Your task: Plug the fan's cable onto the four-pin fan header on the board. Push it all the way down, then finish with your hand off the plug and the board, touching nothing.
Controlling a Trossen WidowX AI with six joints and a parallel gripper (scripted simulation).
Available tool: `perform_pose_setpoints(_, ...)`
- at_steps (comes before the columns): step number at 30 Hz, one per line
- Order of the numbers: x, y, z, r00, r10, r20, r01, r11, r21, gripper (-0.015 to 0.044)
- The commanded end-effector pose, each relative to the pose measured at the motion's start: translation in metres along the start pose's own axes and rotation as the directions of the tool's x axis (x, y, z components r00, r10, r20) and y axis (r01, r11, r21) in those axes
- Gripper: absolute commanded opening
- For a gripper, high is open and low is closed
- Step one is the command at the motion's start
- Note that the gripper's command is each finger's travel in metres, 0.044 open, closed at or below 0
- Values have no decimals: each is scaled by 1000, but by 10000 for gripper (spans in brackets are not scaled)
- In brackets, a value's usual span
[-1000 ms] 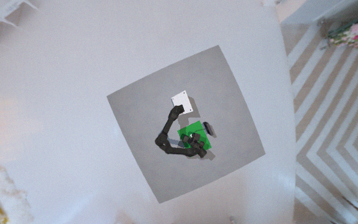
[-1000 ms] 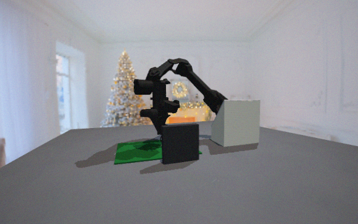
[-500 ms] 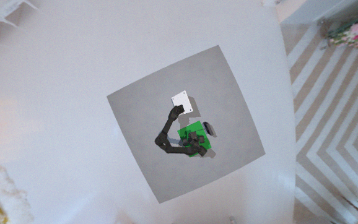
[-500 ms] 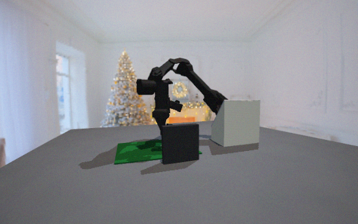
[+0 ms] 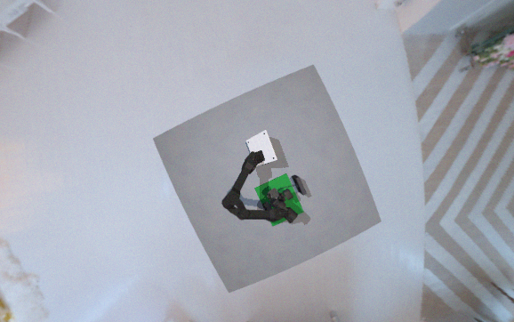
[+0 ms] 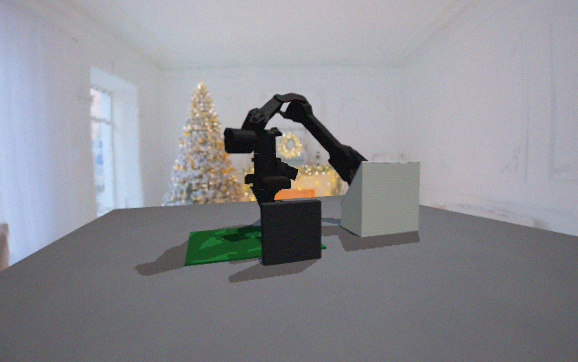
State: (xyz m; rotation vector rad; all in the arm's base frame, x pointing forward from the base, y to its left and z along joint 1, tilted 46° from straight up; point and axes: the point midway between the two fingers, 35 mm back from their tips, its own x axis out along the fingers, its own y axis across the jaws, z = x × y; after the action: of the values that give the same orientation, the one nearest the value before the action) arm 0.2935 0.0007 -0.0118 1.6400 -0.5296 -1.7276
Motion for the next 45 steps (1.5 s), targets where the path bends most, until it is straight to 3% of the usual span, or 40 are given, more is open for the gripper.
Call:
perform_pose_setpoints(1,0,-1,1,1000,-6,-1,5,1000,-25,0)
perform_pose_setpoints(14,-2,-2,-6,1000,-6,-1,6,999,-42,0)
perform_pose_setpoints(19,20,-2,-6,1000,-5,-1,4,999,-42,0)
perform_pose_setpoints(45,20,1,-5,1000,-4,-1,4,1000,-22,0)
